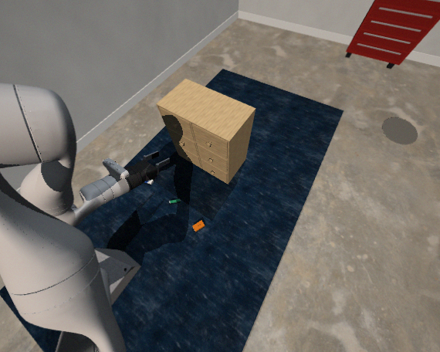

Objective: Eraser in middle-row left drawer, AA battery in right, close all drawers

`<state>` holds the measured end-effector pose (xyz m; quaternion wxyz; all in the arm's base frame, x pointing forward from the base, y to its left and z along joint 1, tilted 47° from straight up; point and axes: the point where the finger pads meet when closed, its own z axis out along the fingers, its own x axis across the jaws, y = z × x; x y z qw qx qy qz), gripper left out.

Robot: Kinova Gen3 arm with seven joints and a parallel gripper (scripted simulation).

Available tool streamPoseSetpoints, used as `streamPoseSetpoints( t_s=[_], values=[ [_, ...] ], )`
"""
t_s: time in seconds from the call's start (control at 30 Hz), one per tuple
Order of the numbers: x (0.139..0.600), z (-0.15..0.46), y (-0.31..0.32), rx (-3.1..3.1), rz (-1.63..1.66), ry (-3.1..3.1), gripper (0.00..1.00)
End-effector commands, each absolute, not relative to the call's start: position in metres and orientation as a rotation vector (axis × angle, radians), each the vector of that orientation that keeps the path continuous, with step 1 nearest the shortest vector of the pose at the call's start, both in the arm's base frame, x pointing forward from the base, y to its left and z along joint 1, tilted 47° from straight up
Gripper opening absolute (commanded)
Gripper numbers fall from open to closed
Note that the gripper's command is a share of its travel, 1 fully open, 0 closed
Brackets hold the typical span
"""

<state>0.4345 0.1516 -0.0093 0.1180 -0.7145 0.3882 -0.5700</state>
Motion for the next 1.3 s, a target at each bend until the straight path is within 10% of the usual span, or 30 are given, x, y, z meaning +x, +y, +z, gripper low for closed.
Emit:
streamPoseSetpoints(
  t_s=[0.0,1.27],
  values=[
    [0.4333,-0.0142,0.1481,-2.096,-1.677,1.110,1.00],
    [0.4425,-0.0226,0.1402,-2.004,-1.703,0.958,1.00]
  ],
)
